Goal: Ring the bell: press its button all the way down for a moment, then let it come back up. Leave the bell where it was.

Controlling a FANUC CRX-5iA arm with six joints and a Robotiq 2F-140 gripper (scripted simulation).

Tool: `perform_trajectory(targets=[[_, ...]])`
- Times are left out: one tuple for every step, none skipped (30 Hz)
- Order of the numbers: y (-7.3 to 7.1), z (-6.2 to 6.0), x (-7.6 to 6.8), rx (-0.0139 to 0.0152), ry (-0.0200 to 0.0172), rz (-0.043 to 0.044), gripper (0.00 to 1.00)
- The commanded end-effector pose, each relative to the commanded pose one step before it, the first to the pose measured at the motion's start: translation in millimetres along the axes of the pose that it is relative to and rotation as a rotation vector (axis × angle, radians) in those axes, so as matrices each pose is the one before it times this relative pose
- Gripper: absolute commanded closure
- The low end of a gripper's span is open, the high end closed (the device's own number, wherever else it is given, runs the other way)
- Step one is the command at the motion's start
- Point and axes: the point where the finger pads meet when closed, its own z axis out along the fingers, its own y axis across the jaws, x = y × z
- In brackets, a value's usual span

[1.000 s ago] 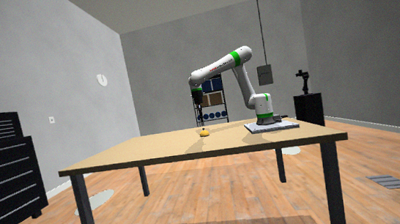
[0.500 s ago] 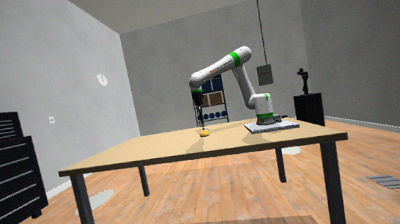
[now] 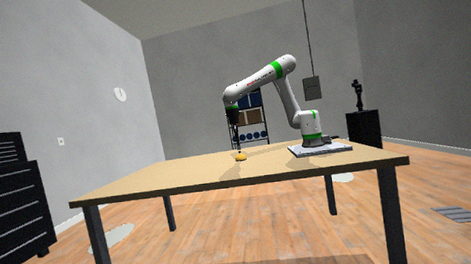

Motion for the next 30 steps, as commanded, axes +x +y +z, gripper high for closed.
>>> perform_trajectory(targets=[[0.02, -0.21, 0.17, -0.00009, 0.00045, 0.00002, 1.00], [0.00, 0.00, 0.00, 0.00000, 0.00000, 0.00000, 1.00], [0.00, 0.00, 0.00, 0.00000, 0.00000, 0.00000, 1.00], [0.00, 0.00, 0.00, 0.00000, 0.00000, 0.00000, 1.00], [0.00, 0.00, 0.00, 0.00000, 0.00000, 0.00000, 1.00], [0.00, 0.00, 0.00, 0.00000, 0.00000, 0.00000, 1.00], [0.00, 0.00, 0.00, 0.00000, 0.00000, 0.00000, 1.00], [0.00, 0.00, 0.00, 0.00000, 0.00000, 0.00000, 1.00], [0.00, 0.00, 0.00, 0.00000, 0.00000, 0.00000, 1.00], [0.00, 0.00, 0.00, 0.00000, 0.00000, 0.00000, 1.00], [0.00, 0.00, 0.00, 0.00000, 0.00000, 0.00000, 1.00], [0.00, 0.00, 0.00, 0.00000, 0.00000, 0.00000, 1.00], [0.00, 0.00, 0.00, 0.00000, 0.00000, 0.00000, 1.00], [0.00, 0.00, 0.00, 0.00000, 0.00000, 0.00000, 1.00], [0.00, 0.00, 0.00, 0.00000, 0.00000, 0.00000, 1.00], [0.00, 0.00, 0.00, 0.00000, 0.00000, 0.00000, 1.00], [0.00, 0.00, 0.00, 0.00000, 0.00000, 0.00000, 1.00], [0.00, 0.00, 0.00, 0.00000, 0.00000, 0.00000, 1.00], [0.00, 0.00, 0.00, 0.00000, 0.00000, 0.00000, 1.00], [0.00, 0.00, 0.00, 0.00000, 0.00000, 0.00000, 1.00], [0.00, 0.00, 0.00, 0.00000, 0.00000, 0.00000, 1.00], [0.00, 0.00, 0.00, 0.00000, 0.00000, 0.00000, 1.00], [0.00, 0.00, 0.00, 0.00000, 0.00000, 0.00000, 1.00], [0.00, 0.00, 0.00, 0.00000, 0.00000, 0.00000, 1.00], [0.00, 0.03, 0.00, 0.00000, 0.00000, 0.00000, 1.00], [0.00, 0.17, 0.00, 0.00000, 0.00000, 0.00000, 1.00], [0.00, 0.39, 0.00, 0.00000, 0.00000, 0.00000, 1.00], [0.00, 0.64, 0.00, 0.00000, 0.00000, 0.00000, 1.00], [0.00, 0.88, 0.00, 0.00000, 0.00000, 0.00000, 1.00], [0.00, 1.08, 0.00, 0.00000, 0.00000, 0.00000, 1.00]])
